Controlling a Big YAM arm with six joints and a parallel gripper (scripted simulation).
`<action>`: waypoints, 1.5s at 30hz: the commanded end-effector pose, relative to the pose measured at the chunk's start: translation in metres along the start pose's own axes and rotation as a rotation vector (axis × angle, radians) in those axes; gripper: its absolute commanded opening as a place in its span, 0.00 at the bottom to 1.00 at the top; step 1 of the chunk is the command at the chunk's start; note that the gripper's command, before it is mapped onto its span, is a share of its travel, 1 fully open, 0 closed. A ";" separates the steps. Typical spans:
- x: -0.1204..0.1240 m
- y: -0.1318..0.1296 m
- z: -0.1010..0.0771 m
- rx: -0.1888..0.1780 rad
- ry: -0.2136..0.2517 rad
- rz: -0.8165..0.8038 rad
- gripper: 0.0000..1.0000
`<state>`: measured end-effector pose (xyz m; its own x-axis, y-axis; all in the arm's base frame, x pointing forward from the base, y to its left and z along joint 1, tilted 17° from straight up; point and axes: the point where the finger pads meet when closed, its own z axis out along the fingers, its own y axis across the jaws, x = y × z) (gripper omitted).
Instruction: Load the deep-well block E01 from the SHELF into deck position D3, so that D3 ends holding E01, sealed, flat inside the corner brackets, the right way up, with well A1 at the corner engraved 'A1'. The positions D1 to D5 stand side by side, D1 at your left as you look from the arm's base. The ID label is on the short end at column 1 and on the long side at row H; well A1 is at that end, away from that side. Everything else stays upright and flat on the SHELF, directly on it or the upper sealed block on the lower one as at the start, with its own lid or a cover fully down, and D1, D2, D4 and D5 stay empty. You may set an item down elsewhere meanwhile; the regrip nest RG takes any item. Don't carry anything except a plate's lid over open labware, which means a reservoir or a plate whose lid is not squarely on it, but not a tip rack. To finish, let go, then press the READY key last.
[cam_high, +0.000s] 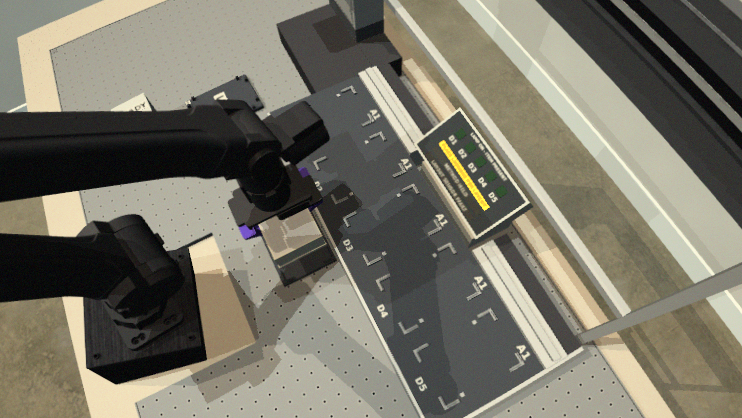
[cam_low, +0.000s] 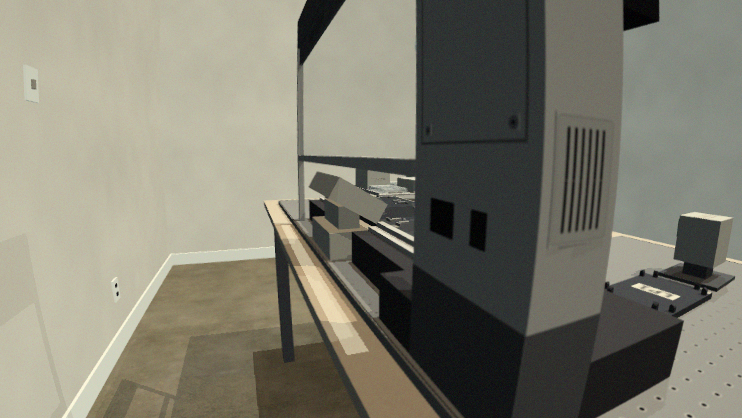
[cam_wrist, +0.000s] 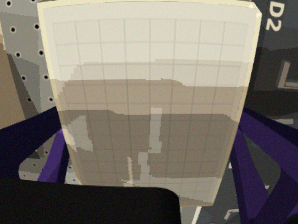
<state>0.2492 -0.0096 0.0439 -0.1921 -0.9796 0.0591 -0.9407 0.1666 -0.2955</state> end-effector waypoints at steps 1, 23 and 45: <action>-0.005 -0.022 -0.017 0.047 -0.013 0.014 0.00; -0.006 -0.023 -0.055 0.054 -0.017 0.010 0.00; -0.005 -0.022 -0.091 0.057 -0.018 0.013 0.00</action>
<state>0.2291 -0.0019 0.1054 -0.1880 -0.9804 0.0598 -0.9426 0.1630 -0.2914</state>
